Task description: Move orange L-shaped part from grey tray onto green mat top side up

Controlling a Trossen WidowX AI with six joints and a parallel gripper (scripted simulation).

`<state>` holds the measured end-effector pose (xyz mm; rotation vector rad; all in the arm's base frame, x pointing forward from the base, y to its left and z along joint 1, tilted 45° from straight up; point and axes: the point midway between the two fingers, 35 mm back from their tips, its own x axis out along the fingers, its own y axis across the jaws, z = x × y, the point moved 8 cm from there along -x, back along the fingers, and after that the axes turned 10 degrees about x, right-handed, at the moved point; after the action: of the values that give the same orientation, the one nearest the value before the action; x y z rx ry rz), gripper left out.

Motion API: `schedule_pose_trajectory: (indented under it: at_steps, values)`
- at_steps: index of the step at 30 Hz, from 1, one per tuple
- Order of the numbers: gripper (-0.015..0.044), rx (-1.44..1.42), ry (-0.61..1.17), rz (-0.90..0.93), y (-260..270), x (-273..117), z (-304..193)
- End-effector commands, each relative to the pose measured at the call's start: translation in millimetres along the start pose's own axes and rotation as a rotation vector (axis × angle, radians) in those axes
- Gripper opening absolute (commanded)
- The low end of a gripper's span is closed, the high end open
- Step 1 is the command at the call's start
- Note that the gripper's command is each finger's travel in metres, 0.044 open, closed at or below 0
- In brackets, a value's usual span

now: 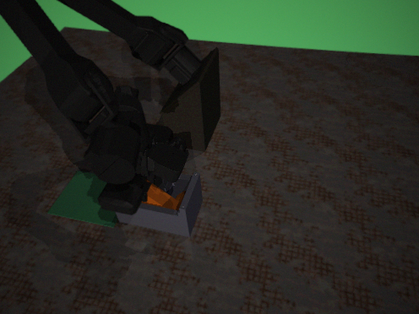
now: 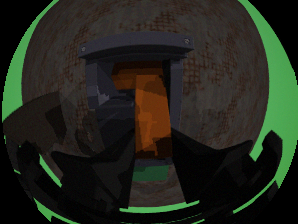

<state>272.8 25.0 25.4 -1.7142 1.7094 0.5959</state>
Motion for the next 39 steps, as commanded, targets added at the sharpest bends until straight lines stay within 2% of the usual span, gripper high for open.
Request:
schedule_pose_trajectory:
  at_steps: [1, 39]
  values:
    - [0.0, 0.001, -0.001, -0.004, -0.4, -5.7, 0.4]
    - [0.0, -0.002, -0.002, -0.005, 0.0, -64.9, 1.0]
